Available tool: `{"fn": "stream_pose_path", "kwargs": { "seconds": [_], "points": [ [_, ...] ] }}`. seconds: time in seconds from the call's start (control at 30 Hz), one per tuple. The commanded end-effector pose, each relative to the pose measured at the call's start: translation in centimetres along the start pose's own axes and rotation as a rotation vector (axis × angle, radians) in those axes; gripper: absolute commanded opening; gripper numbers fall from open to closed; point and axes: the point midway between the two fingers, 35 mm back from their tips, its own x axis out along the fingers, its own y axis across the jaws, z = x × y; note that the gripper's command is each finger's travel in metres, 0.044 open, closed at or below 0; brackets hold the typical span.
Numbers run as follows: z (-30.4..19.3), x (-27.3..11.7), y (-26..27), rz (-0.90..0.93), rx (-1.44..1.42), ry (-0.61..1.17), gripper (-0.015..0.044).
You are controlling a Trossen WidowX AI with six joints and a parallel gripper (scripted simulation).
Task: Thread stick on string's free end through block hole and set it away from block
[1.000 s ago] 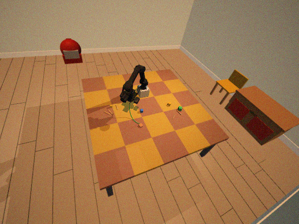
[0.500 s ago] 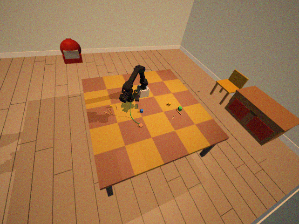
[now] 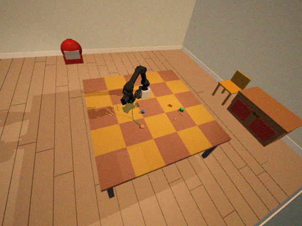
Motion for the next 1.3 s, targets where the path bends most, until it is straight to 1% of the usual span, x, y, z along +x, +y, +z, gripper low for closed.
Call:
{"fn": "stream_pose_path", "kwargs": {
  "seconds": [0.0, 1.27],
  "points": [
    [-0.04, 0.02, 0.02, -0.004, -0.131, 0.004, 0.0000],
    [-0.05, -0.07, 0.34, 0.005, -1.442, 0.033, 0.0000]
  ]
}}
